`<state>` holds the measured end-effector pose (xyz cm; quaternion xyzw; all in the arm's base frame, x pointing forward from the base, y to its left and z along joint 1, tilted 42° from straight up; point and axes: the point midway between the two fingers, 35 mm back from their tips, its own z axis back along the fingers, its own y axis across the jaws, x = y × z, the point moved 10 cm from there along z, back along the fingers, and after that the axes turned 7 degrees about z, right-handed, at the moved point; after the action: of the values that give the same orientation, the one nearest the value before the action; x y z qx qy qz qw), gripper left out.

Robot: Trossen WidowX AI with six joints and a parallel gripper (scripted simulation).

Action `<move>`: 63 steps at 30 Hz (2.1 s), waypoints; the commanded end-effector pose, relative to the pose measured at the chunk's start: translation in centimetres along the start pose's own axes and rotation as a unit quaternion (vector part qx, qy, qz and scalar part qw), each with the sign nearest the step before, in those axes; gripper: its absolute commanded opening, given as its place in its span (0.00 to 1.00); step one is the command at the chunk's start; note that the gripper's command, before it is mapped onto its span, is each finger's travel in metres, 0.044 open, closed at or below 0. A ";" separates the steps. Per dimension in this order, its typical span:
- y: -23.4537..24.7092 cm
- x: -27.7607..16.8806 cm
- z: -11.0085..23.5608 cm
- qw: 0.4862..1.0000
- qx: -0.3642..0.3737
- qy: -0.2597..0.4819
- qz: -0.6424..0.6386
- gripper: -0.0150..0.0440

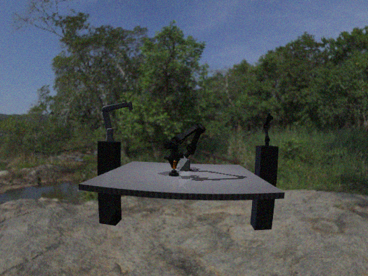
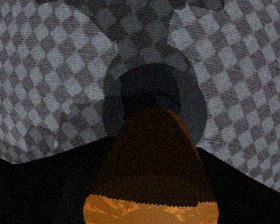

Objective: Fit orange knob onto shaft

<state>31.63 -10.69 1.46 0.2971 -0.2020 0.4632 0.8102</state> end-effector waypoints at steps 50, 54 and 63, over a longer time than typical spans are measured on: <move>-0.2 0.0 0.0 0.978 -0.001 0.001 0.210 0.25; -0.1 0.0 0.0 0.978 -0.001 0.001 0.210 0.25; 0.0 0.0 0.4 0.972 0.000 0.001 0.236 0.25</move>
<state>31.64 -10.81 1.63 0.2464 -0.2620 0.6296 0.6886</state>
